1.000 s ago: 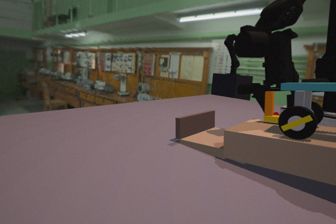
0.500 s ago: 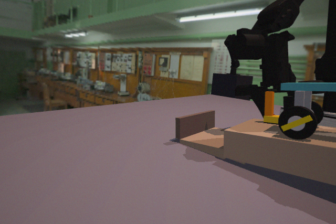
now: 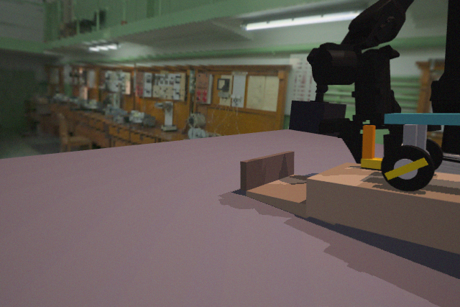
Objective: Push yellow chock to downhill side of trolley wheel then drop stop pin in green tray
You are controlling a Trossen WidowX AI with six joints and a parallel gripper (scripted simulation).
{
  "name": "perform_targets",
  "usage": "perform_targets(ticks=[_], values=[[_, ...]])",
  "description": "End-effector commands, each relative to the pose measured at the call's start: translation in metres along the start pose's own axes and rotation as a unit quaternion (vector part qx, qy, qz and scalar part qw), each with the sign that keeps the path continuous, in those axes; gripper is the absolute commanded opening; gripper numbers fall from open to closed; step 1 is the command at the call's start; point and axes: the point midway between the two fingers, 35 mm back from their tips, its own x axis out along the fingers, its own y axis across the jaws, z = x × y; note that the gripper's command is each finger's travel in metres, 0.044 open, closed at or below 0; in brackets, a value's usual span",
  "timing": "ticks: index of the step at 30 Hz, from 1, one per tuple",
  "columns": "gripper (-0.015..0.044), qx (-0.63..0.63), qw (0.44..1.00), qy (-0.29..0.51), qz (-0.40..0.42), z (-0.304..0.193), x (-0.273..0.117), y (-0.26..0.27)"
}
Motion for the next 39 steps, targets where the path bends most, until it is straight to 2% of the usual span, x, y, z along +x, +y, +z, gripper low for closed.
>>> perform_targets(ticks=[1,29,35,39], values=[[0.0190,-0.002,1.000,0.001,0.001,-0.001,0.001,0.003],[0.0190,-0.002,1.000,0.001,0.001,-0.003,0.006,0.013],[0.0340,0.000,1.000,-0.003,0.001,0.000,0.007,0.012],[0.0340,0.000,1.000,-0.003,0.001,0.000,0.007,0.012]])
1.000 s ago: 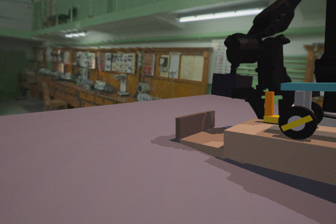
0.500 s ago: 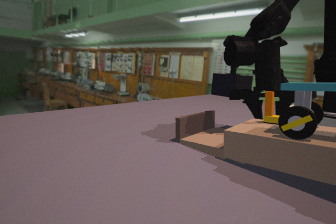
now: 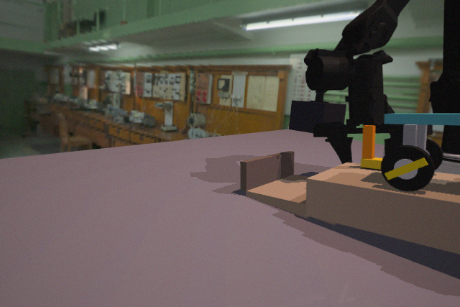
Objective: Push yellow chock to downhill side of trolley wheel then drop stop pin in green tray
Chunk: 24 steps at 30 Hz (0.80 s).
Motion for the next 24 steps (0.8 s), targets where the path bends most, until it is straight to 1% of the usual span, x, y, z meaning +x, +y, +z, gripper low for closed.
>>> perform_targets(ticks=[1,10,14,24], values=[[0.0340,0.000,1.000,0.000,0.000,0.000,0.000,0.000],[0.0340,-0.003,1.000,0.003,0.000,0.003,-0.027,-0.006],[0.0440,-0.003,1.000,0.003,0.000,0.003,-0.038,-0.008],[0.0440,-0.003,1.000,0.003,0.000,0.003,-0.067,-0.012]])
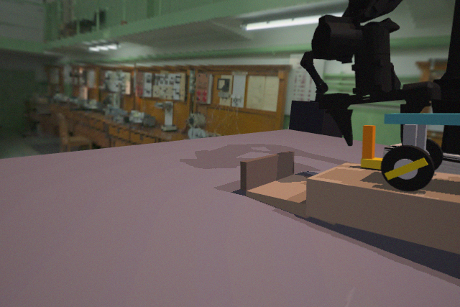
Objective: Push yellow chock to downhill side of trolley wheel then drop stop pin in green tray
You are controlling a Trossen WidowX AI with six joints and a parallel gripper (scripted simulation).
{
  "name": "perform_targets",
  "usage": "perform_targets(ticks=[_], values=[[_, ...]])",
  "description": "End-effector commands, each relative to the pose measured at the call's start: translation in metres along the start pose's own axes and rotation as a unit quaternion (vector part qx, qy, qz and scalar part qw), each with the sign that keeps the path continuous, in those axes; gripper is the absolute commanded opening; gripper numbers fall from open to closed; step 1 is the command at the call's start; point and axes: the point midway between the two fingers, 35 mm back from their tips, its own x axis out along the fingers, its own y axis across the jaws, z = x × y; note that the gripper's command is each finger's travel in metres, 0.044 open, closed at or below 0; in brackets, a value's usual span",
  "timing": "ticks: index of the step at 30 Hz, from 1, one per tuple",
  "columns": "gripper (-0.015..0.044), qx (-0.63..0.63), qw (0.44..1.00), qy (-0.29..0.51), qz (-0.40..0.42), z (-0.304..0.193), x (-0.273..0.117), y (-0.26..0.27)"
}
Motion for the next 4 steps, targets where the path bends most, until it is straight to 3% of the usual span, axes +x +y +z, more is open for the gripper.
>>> perform_targets(ticks=[1,4], values=[[0.0440,0.002,1.000,0.006,0.001,-0.0032,-0.0145,-0.0013],[0.0440,0.002,1.000,0.006,0.001,-0.0046,-0.0230,-0.0022]])
